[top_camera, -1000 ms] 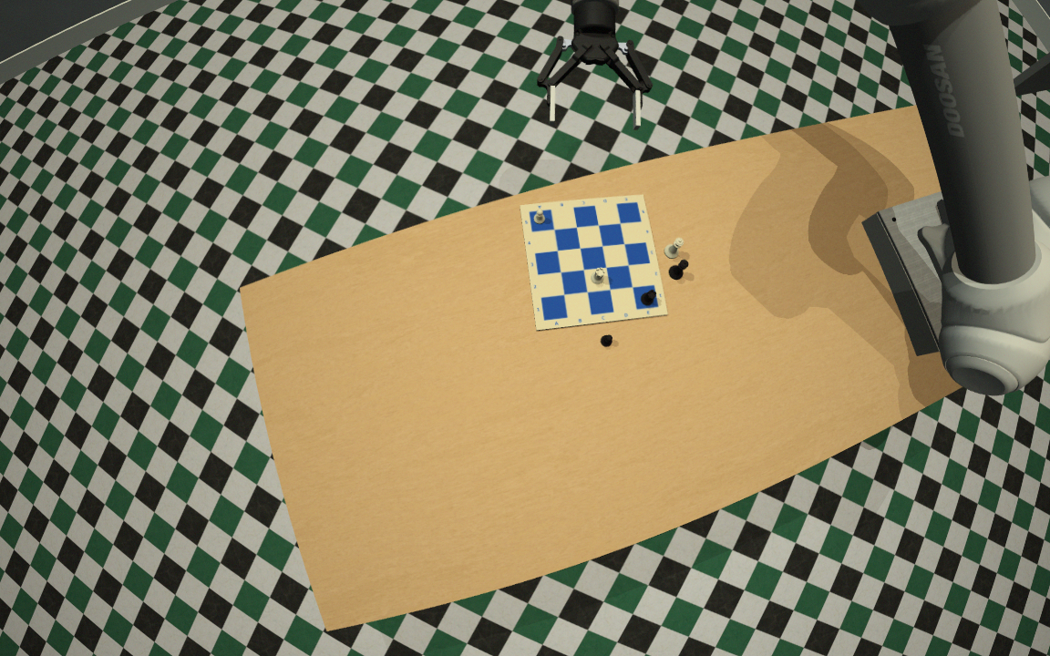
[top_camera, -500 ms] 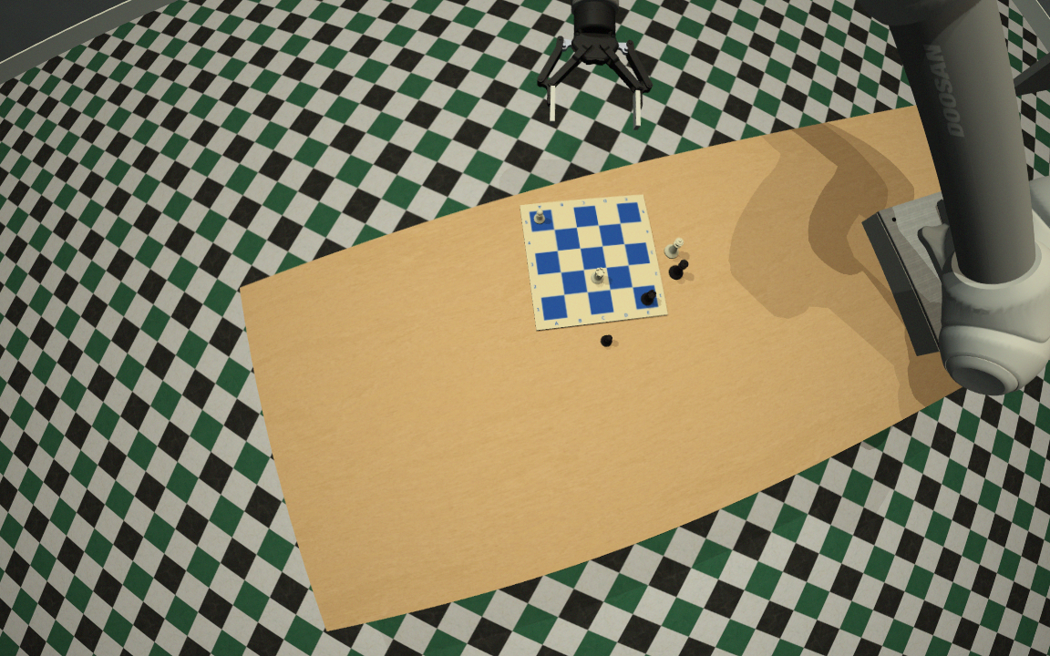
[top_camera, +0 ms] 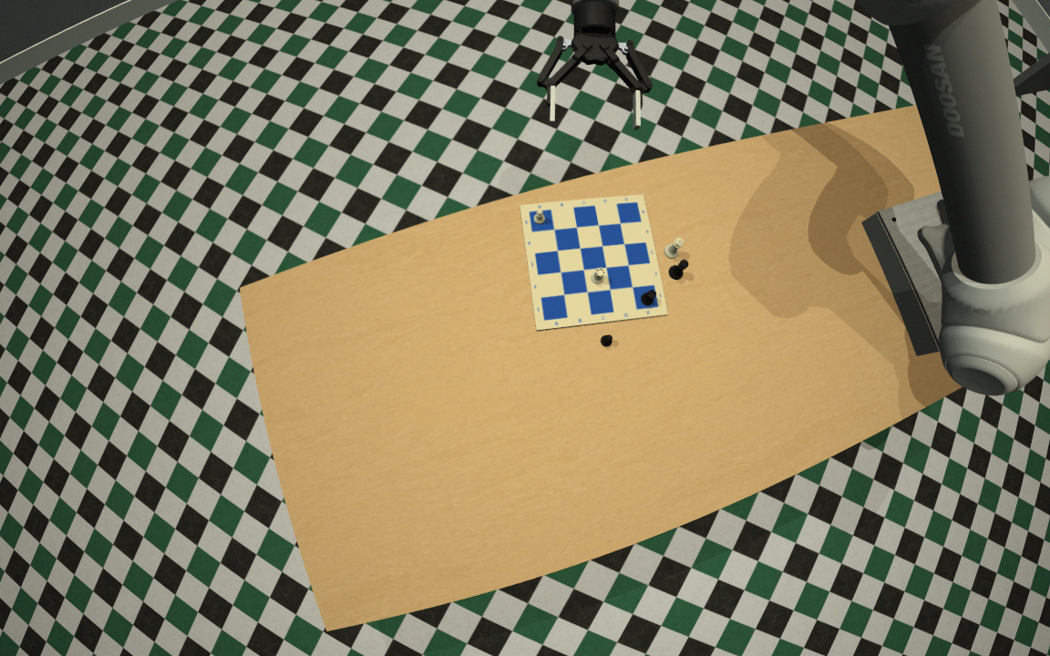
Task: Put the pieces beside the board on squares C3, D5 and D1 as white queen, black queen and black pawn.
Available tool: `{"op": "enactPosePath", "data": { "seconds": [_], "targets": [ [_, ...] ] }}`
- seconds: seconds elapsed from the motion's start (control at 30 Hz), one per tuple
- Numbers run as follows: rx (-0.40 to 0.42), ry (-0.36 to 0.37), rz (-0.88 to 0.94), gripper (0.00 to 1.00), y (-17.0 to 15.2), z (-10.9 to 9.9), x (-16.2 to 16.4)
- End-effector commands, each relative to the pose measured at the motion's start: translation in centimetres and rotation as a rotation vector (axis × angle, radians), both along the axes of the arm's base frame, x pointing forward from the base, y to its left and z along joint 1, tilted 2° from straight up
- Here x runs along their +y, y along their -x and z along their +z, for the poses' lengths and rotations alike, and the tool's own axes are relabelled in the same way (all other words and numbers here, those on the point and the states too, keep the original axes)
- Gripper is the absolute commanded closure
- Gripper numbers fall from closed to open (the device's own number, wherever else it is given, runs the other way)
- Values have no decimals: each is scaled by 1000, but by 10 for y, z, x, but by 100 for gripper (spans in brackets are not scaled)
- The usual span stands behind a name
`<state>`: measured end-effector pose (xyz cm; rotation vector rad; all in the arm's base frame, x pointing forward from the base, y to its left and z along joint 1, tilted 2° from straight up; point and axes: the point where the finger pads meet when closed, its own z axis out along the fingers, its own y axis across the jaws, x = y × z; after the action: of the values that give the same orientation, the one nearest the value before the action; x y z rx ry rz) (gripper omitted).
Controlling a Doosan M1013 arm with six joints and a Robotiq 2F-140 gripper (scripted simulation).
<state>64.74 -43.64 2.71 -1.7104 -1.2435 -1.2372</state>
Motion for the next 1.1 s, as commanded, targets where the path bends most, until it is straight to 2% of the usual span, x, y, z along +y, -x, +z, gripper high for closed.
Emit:
{"op": "enactPosePath", "data": {
  "seconds": [0.0, 0.43, 0.57, 0.73, 0.8, 0.93, 1.07],
  "targets": [
    [0, 0, 0, 0, 0, 0, 0],
    [7, -2, 6, 0, 0, 5, 0],
    [7, -3, 6, 0, 1, 24, 0],
    [7, -3, 6, 0, 1, 57, 1],
    [7, -3, 6, 0, 1, 57, 1],
    [7, -3, 6, 0, 2, 79, 1],
    [7, -3, 6, 0, 2, 89, 1]
  ]
}}
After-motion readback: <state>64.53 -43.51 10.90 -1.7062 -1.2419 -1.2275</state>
